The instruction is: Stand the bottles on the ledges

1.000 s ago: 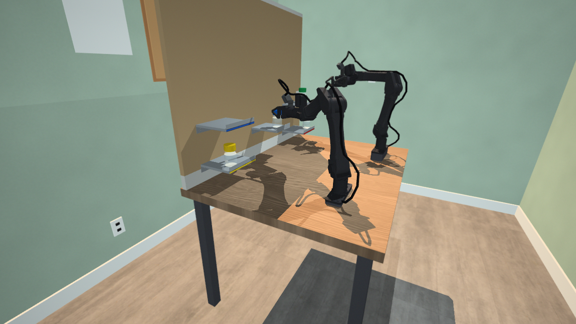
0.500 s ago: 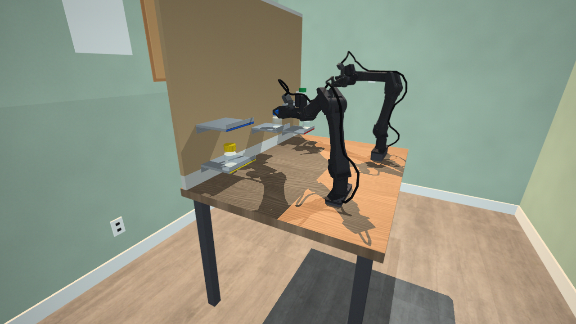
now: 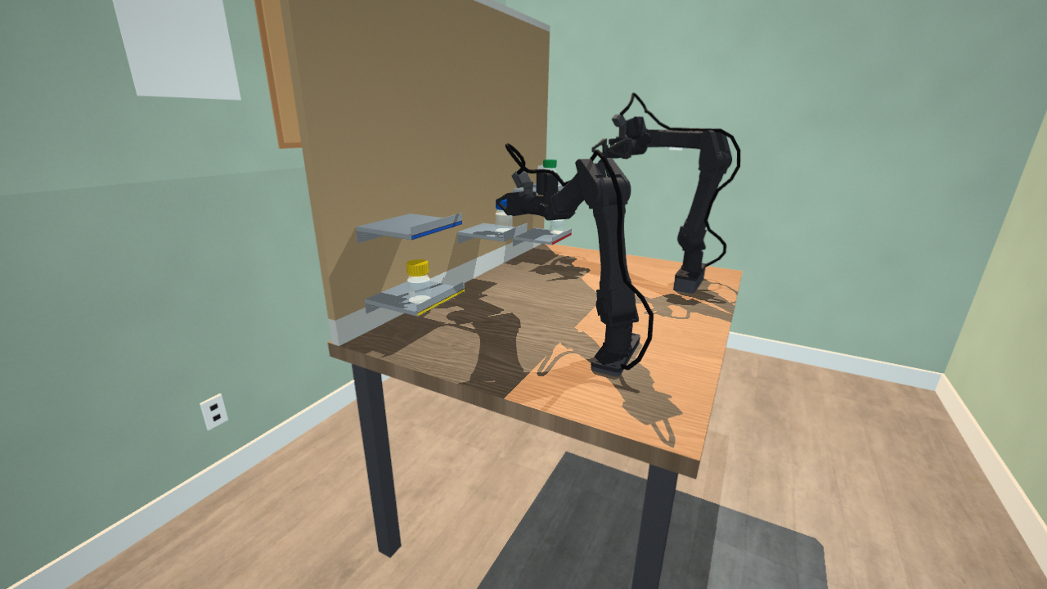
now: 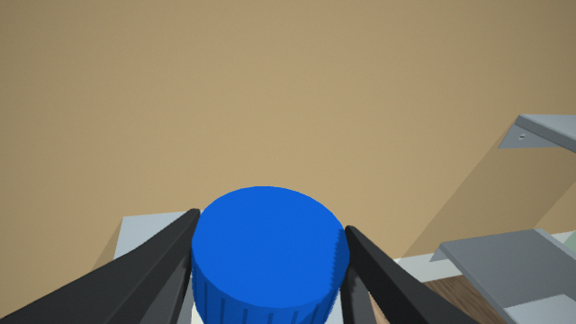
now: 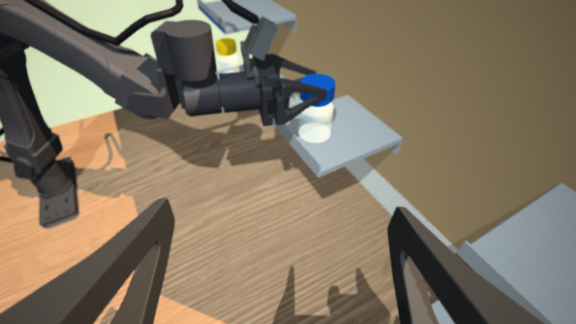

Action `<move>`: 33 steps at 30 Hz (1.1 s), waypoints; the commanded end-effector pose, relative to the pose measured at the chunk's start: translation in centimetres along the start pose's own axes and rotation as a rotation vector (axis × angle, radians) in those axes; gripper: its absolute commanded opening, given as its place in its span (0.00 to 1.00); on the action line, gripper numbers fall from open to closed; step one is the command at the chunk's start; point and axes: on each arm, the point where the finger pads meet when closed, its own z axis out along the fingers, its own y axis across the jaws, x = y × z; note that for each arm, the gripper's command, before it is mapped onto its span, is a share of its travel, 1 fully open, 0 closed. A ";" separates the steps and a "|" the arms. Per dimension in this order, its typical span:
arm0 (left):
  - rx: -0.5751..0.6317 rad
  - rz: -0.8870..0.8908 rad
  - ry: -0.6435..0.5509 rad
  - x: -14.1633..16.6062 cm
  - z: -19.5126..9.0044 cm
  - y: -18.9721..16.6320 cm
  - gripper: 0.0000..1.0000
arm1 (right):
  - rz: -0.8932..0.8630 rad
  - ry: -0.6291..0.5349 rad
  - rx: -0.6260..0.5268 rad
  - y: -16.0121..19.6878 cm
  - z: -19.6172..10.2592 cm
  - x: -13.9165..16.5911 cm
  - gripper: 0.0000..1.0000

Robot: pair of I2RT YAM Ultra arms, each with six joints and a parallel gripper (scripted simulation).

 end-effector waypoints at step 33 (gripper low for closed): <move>0.041 -0.054 -0.131 -15.2 -2.4 -0.8 0.49 | -0.014 -0.002 -0.010 0.3 -0.1 -0.7 0.89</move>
